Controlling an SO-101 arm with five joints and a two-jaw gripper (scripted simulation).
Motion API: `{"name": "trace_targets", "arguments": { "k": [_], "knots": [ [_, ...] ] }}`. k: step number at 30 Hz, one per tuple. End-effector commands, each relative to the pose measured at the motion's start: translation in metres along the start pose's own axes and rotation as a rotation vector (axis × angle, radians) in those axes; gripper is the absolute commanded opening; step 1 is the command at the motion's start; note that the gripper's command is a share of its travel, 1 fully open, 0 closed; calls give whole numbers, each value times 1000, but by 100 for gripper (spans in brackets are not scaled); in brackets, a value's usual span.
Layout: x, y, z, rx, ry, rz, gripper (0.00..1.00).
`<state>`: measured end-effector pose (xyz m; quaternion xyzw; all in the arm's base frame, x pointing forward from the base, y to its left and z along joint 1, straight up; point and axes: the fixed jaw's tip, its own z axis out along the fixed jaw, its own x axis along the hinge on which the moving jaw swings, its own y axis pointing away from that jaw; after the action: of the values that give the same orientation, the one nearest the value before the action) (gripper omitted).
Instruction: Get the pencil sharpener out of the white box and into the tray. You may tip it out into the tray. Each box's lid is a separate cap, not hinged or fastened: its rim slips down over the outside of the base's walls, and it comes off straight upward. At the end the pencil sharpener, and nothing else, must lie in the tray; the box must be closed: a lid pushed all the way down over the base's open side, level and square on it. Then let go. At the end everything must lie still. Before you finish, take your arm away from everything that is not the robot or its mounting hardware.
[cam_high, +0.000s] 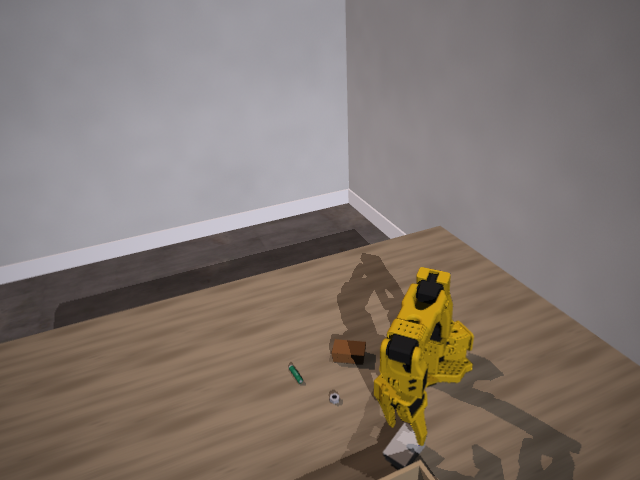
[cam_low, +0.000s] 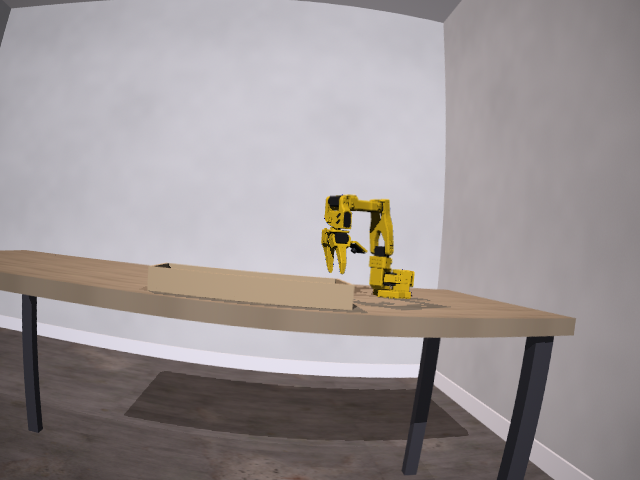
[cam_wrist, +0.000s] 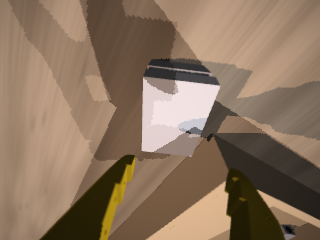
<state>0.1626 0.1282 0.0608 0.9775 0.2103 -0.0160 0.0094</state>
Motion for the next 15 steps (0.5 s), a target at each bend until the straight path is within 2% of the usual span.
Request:
{"name": "trace_targets", "arguments": {
  "k": [1,15],
  "knots": [
    [1,-2,-8,12,35,2,30],
    [-4,-1,-12,12,35,2,30]
  ]
}}
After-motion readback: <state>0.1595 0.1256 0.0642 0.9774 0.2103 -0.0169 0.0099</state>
